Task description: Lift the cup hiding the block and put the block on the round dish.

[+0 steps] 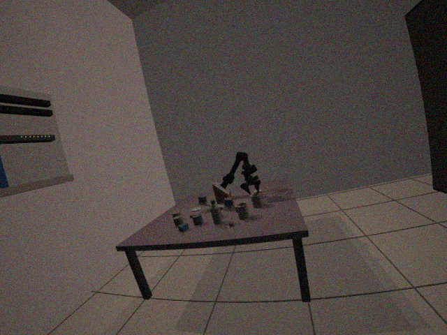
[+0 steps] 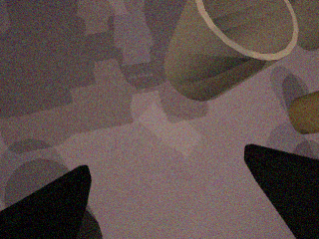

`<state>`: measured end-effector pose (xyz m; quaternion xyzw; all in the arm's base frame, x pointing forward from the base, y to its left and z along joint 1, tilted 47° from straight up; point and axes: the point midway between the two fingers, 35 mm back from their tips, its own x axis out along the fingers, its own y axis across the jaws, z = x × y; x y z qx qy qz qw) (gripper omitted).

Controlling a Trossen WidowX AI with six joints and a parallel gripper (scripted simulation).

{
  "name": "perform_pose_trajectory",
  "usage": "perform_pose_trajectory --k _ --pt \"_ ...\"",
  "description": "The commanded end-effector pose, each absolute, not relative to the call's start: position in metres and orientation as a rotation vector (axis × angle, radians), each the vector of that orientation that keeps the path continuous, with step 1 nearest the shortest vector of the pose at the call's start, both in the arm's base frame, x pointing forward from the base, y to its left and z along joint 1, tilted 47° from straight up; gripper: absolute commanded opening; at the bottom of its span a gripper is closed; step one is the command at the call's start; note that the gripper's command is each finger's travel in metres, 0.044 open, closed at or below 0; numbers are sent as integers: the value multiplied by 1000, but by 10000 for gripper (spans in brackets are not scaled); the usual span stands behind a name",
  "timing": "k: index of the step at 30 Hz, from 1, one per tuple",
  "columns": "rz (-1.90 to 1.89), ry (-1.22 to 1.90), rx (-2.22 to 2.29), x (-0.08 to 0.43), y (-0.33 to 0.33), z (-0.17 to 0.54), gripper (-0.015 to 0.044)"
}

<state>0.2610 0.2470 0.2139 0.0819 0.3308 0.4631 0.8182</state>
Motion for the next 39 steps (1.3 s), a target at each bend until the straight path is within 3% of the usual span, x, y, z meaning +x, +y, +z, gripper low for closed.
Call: perform_pose_trajectory --k 1,11,22,33,39 --pt "875 770 190 280 202 189 440" --pt "593 893 314 295 83 143 440" --pt "332 955 543 261 -18 110 440" --pt "106 907 829 205 -79 92 440" --pt "108 906 832 203 -81 92 440"
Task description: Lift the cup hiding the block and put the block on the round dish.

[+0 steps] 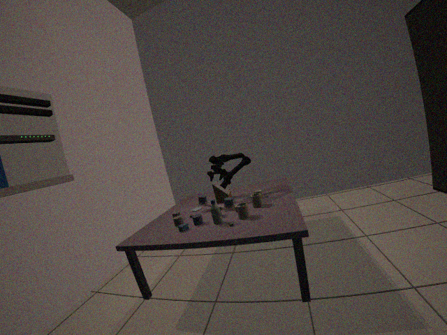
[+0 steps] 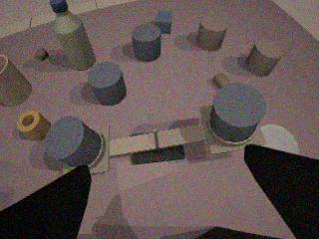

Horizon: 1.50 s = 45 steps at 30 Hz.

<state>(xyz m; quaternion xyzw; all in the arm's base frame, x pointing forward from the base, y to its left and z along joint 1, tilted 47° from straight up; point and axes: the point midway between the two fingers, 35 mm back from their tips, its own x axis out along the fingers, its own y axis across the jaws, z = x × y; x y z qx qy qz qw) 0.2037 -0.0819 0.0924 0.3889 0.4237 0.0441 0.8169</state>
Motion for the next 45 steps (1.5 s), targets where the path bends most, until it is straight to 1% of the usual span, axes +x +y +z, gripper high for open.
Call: perform_pose_trajectory --k 1,27,45 --pt "127 913 813 205 -80 92 440" --pt "701 994 230 284 -31 102 440" --pt "1170 900 -185 330 29 98 440"
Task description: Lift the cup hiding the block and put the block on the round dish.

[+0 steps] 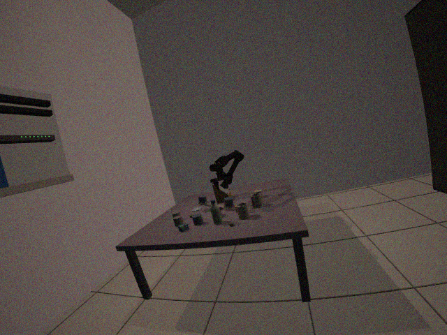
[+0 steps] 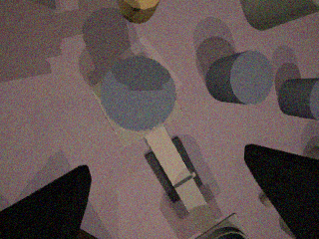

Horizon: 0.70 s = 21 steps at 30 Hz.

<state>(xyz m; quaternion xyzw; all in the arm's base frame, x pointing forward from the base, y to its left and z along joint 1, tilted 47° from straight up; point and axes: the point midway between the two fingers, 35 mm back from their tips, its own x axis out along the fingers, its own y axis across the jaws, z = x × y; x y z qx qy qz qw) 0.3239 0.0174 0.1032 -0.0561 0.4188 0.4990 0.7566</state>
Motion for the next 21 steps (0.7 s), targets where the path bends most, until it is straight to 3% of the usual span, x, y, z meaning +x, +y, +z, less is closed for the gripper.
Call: perform_pose_trajectory --k 1,10,21 --pt "1197 890 -207 332 33 97 440" --pt "1420 796 -389 347 70 90 440" --pt "1424 793 -392 346 82 80 440"
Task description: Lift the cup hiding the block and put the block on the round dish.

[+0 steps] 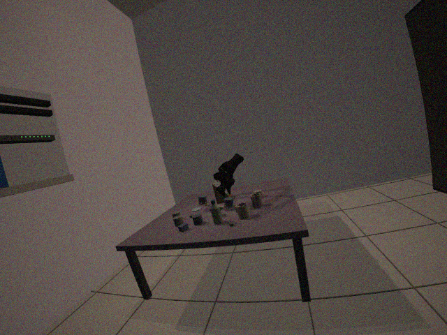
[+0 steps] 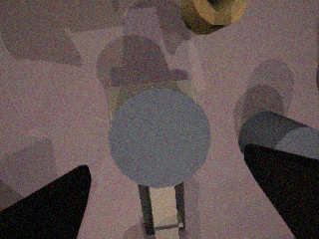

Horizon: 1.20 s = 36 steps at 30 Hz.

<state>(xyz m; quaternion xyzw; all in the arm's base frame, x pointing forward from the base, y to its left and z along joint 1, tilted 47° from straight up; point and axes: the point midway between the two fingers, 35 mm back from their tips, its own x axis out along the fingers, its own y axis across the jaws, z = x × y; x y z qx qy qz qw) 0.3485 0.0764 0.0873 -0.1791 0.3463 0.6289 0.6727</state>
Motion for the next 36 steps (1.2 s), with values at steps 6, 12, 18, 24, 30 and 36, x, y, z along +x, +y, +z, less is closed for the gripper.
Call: perform_pose_trajectory --k 6,12,18,24,30,36 --pt "1424 794 -392 346 86 76 440" --pt "1424 795 -392 347 92 69 440" --pt "1424 796 -392 346 99 63 440" --pt "1424 795 -392 346 106 56 440" --pt "1424 794 -391 345 113 50 440" --pt "1425 793 -391 344 120 44 440"
